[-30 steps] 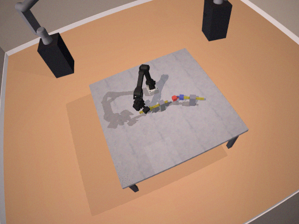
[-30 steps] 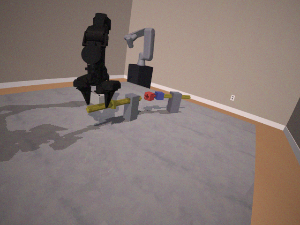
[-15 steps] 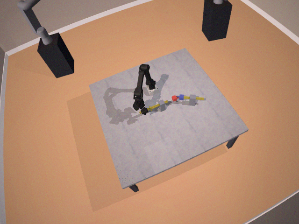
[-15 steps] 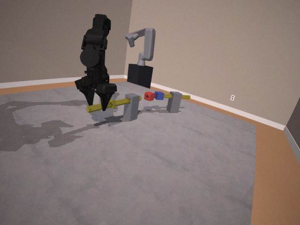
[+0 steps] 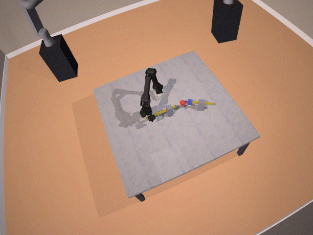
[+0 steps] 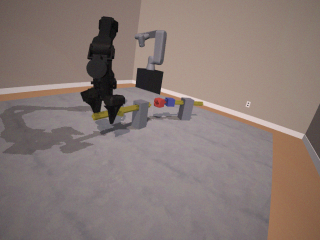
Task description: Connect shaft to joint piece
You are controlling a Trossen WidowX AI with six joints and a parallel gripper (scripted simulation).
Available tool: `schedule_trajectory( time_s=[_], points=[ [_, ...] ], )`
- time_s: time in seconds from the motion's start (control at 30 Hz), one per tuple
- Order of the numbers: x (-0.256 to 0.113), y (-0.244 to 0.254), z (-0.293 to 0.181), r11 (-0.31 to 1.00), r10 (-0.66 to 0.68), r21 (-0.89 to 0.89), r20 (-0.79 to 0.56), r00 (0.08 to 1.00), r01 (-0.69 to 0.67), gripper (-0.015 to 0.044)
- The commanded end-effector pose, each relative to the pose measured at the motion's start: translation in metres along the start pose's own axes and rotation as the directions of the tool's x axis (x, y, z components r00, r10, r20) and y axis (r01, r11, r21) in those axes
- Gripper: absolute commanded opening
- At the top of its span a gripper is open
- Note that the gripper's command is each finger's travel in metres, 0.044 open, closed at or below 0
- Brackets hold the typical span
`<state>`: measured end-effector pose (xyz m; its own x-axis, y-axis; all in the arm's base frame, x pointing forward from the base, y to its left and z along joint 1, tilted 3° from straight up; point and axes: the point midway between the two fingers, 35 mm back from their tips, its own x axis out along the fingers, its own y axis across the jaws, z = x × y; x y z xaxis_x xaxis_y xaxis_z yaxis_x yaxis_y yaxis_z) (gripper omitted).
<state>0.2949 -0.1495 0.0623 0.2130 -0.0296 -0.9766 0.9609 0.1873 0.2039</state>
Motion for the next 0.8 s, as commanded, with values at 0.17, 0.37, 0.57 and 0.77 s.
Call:
schedule_trajectory(
  time_s=[0.17,0.37,0.57,0.77],
  points=[
    [0.0094,-0.0013,-0.0017,1.000,-0.004,0.007,-0.006,1.000,0.005,0.0361],
    [0.0094,-0.0013,-0.0017,1.000,-0.004,0.007,-0.006,1.000,0.005,0.0204],
    [0.0094,-0.0013,-0.0017,1.000,-0.004,0.007,-0.006,1.000,0.005,0.0102],
    [0.0094,-0.0013,-0.0017,1.000,-0.004,0.007,-0.006,1.000,0.005,0.0102]
  ],
)
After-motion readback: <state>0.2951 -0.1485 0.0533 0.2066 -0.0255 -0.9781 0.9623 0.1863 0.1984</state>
